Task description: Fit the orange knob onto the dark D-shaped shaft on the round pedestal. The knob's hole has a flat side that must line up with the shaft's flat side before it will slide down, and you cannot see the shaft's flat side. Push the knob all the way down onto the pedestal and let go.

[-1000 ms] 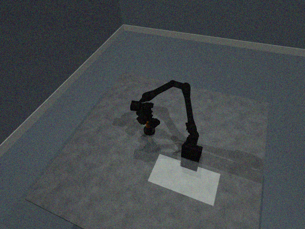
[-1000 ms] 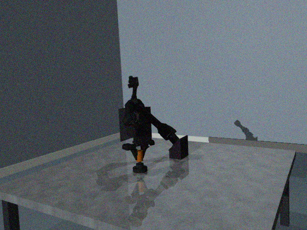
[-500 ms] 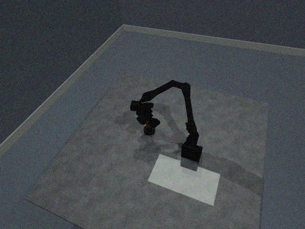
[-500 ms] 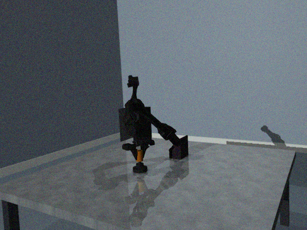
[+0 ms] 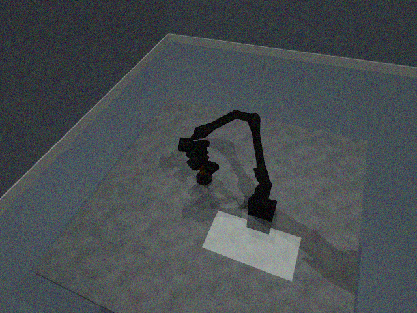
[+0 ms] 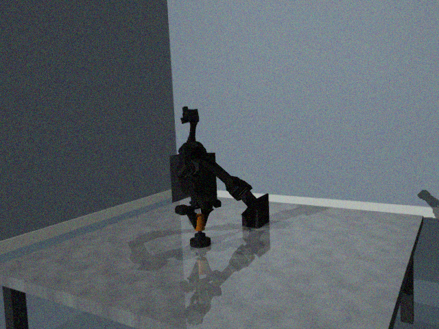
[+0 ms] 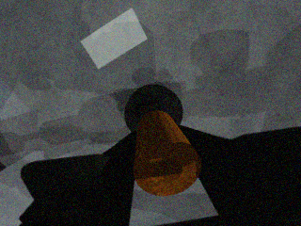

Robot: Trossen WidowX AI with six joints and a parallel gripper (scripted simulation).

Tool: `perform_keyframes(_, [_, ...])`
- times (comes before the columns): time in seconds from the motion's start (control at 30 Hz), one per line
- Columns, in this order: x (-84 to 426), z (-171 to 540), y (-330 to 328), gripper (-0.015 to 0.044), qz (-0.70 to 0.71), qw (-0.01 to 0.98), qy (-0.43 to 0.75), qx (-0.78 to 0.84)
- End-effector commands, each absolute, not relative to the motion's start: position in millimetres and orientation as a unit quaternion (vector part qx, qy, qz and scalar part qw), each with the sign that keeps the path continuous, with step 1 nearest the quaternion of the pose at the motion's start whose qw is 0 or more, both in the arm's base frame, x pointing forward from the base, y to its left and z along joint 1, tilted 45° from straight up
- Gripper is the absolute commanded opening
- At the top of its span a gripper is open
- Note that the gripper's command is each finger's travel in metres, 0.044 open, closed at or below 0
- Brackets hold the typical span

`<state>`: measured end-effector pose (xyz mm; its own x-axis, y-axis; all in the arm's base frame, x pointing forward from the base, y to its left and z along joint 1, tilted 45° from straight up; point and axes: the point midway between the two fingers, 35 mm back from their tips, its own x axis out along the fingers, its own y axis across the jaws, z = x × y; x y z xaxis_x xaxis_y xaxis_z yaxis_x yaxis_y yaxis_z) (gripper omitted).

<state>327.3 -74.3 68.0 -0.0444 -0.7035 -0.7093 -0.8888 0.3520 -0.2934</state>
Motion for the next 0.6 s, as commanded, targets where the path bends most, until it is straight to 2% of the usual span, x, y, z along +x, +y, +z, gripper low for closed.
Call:
perform_keyframes(0.0, [330.1, 71.6, -71.0, 0.0000, 0.115, 0.408, 0.710, -0.562])
perform_keyframes(0.57, [333.9, 71.6, -73.7, 0.0000, 0.130, 0.397, 0.708, -0.570])
